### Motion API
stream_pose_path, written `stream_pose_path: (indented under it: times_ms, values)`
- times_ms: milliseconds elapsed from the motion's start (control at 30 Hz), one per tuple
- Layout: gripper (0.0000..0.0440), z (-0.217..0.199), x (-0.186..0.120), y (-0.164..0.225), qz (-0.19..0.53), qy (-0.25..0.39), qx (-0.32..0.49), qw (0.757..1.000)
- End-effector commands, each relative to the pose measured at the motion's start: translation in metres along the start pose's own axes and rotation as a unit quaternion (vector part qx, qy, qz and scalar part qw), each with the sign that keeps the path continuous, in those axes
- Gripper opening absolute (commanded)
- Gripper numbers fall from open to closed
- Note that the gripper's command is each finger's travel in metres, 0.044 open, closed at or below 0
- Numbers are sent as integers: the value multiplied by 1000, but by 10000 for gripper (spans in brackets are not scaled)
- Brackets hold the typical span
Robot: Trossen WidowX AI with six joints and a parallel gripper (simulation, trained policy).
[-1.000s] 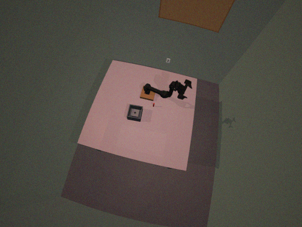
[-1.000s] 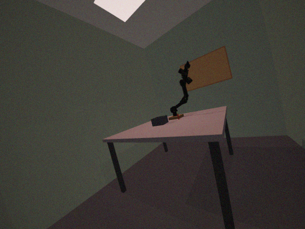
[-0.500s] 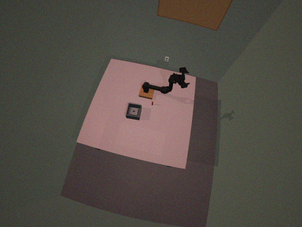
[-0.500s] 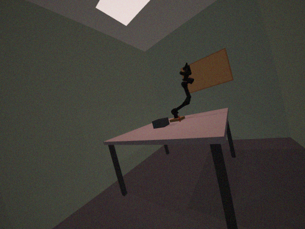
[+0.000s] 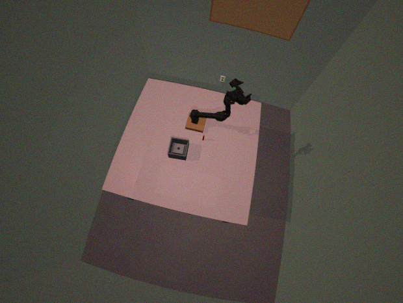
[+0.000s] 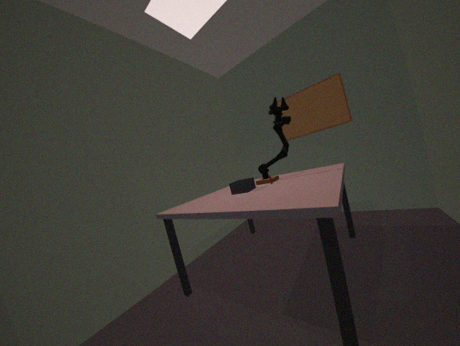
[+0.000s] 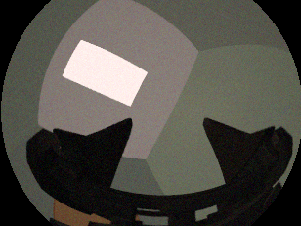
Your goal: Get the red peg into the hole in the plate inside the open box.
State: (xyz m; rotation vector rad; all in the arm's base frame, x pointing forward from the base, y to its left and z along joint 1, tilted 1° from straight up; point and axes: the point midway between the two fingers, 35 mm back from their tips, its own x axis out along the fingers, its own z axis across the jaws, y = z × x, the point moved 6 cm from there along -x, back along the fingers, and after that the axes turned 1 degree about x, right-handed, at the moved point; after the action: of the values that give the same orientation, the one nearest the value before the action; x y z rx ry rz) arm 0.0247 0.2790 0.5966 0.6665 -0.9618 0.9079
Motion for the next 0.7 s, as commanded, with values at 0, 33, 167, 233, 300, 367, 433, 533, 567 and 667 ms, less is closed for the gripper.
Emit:
stream_pose_path:
  times_ms: [0,33,167,233,300,367,433,533,567,667]
  values:
    - [440,23,-4,1,4,-34,52,998]
    - [440,28,-5,2,5,-43,67,997]
    - [440,50,-11,3,11,-77,127,989]
    - [440,61,-14,3,13,-94,157,983]
    - [440,72,-17,2,16,-112,186,976]
    - [440,83,-20,0,18,-129,215,968]
    - [440,93,-24,-2,20,-146,243,959]
    - [440,109,-30,-7,24,-172,285,943]
    - [440,114,-31,-8,25,-181,299,937]
    - [440,130,-38,-14,28,-207,339,917]
